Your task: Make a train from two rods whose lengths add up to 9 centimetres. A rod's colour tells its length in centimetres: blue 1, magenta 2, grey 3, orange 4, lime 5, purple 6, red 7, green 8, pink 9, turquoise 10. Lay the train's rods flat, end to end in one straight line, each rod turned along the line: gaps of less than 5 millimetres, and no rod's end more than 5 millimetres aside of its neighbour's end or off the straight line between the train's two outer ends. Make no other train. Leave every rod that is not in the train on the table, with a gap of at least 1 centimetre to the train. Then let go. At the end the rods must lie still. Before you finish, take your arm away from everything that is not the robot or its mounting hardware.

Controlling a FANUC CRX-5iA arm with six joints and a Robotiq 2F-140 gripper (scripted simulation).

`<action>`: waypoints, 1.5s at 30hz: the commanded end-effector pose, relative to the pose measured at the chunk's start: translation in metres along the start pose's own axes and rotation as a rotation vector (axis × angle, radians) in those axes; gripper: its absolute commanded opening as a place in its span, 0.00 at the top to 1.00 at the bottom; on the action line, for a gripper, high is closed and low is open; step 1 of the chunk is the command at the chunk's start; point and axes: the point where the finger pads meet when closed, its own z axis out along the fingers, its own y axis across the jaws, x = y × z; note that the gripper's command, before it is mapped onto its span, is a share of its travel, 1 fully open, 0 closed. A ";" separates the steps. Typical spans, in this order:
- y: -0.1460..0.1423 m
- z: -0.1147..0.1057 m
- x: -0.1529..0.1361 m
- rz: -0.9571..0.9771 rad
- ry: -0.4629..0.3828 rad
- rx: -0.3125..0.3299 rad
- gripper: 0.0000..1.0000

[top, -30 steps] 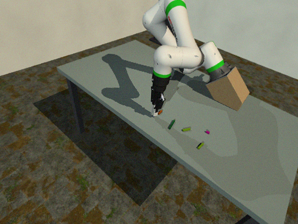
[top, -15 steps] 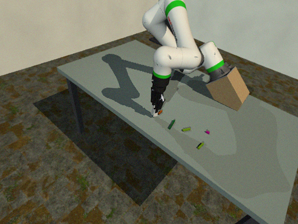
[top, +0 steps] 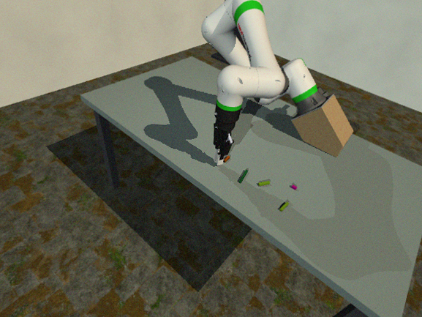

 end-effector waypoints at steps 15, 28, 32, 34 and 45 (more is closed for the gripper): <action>0.000 0.000 0.000 0.000 0.000 0.000 0.85; 0.000 0.003 0.000 0.000 0.000 0.000 0.85; 0.000 0.005 0.000 0.000 0.000 0.000 0.85; 0.000 0.007 0.000 0.000 0.000 0.000 0.85; 0.000 0.016 0.000 0.000 0.000 0.000 0.85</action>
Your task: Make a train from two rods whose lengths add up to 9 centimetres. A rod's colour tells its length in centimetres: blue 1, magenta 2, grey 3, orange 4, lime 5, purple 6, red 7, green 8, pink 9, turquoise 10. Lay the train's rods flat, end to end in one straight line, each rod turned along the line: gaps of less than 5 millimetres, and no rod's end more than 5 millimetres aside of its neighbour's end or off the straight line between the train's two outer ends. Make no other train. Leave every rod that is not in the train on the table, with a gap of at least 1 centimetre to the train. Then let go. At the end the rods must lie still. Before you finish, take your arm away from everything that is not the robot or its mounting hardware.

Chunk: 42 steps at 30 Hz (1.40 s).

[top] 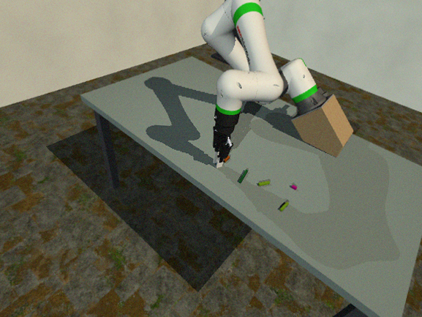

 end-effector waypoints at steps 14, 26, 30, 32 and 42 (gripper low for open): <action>0.000 0.001 0.000 0.000 0.000 0.000 0.85; 0.000 0.001 0.000 0.000 0.000 0.000 0.85; 0.000 0.001 0.000 0.000 0.000 0.000 0.85; 0.000 0.001 0.000 0.000 0.000 0.000 0.85; 0.000 0.001 0.000 0.000 0.000 0.000 0.97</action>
